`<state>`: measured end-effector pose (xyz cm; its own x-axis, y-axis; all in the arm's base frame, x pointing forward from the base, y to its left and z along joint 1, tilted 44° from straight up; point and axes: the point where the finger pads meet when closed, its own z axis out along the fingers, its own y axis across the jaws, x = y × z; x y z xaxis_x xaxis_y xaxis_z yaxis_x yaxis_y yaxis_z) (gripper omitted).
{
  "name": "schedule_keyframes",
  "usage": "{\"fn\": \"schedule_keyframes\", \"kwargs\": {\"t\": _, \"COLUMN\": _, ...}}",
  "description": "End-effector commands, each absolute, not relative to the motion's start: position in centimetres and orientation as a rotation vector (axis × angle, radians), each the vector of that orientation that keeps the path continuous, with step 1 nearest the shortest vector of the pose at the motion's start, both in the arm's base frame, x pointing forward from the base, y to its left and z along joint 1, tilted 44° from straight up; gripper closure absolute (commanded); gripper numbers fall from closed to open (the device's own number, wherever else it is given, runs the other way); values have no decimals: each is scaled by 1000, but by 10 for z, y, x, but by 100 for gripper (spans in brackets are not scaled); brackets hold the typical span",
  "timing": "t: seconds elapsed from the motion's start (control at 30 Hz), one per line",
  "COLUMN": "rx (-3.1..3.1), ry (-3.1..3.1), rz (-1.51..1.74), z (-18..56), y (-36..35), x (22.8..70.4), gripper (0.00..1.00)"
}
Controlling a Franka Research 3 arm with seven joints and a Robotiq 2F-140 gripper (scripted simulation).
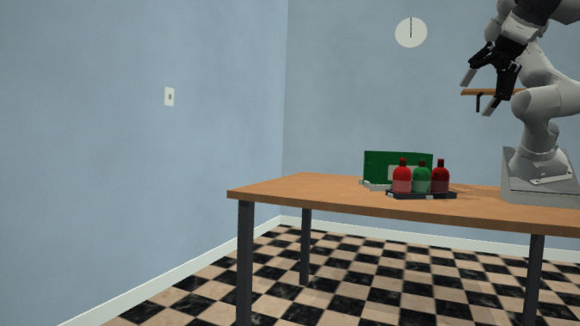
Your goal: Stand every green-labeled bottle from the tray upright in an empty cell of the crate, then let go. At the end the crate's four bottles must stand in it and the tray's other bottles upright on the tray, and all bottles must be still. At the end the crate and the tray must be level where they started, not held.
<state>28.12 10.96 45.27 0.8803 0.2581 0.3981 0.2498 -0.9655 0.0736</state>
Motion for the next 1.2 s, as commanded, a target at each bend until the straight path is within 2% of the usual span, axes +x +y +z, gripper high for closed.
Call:
{"fn": "schedule_keyframes", "kwargs": {"t": 0.0, "rx": 3010, "ry": 457, "rz": 643, "z": 453, "y": 108, "x": 283, "gripper": 0}}
{"fn": "schedule_keyframes", "kwargs": {"t": 0.37, "rx": 3010, "ry": 457, "rz": 643, "z": 453, "y": 108, "x": 283, "gripper": 0}}
{"fn": "schedule_keyframes", "kwargs": {"t": 0.4, "rx": 3050, "ry": 544, "rz": 633, "z": 461, "y": 97, "x": 301, "gripper": 0}}
{"fn": "schedule_keyframes", "kwargs": {"t": 1.07, "rx": 3050, "ry": 544, "rz": 633, "z": 461, "y": 97, "x": 301, "gripper": 0}}
{"fn": "schedule_keyframes", "kwargs": {"t": 1.1, "rx": 3087, "ry": 631, "rz": 629, "z": 467, "y": 84, "x": 321, "gripper": 0}}
{"fn": "schedule_keyframes", "kwargs": {"t": 1.17, "rx": 3087, "ry": 631, "rz": 629, "z": 467, "y": 84, "x": 321, "gripper": 0}}
